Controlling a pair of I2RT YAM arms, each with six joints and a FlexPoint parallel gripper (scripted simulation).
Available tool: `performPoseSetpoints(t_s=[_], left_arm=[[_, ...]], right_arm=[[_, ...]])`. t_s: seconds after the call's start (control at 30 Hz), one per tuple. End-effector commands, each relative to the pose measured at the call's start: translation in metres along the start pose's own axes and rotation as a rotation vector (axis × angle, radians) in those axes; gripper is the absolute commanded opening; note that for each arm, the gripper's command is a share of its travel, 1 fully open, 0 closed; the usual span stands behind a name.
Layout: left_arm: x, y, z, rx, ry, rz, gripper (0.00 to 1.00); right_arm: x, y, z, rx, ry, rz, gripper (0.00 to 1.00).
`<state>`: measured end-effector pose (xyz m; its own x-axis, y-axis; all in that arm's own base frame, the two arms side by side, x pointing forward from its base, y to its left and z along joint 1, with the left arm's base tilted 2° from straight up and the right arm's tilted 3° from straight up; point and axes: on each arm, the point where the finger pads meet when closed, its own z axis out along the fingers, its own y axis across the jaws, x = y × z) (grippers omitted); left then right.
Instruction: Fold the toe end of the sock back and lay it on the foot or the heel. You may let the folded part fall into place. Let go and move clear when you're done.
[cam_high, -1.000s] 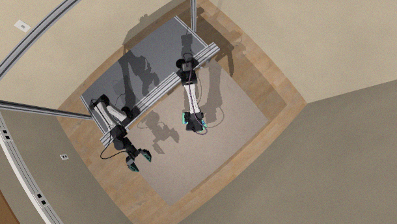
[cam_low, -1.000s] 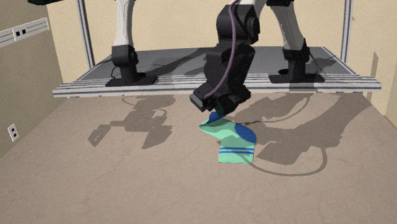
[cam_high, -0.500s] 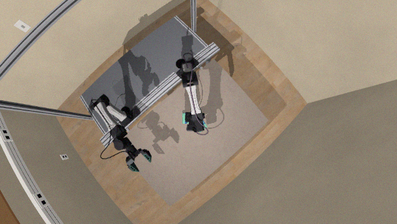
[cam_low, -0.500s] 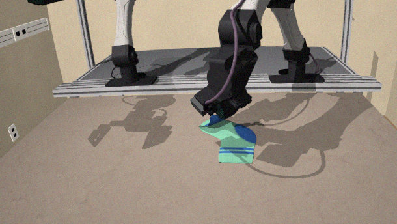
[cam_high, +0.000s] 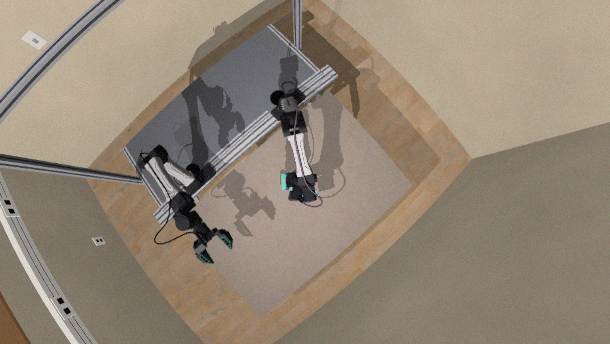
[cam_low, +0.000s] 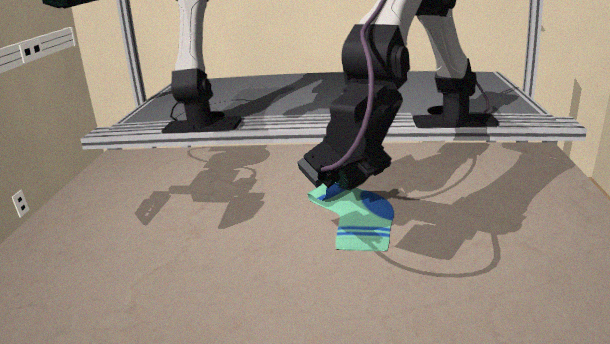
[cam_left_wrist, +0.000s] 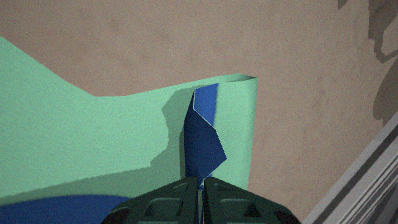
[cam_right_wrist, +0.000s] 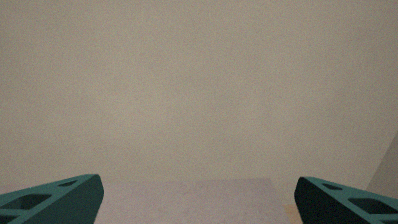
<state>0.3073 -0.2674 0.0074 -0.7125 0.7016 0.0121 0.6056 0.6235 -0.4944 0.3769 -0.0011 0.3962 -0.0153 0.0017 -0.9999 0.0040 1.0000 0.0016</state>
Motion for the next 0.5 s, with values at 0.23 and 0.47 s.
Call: performPoseSetpoints(t_s=[0.23,0.47], left_arm=[[0.001,0.028,0.021,0.024,0.016,-0.021,0.05],[0.006,0.028,0.028,0.024,0.036,-0.02,0.05]], right_arm=[[-0.006,0.001,-0.002,-0.004,-0.015,-0.002,1.0],[-0.006,0.001,-0.002,-0.004,-0.015,-0.002,1.0]])
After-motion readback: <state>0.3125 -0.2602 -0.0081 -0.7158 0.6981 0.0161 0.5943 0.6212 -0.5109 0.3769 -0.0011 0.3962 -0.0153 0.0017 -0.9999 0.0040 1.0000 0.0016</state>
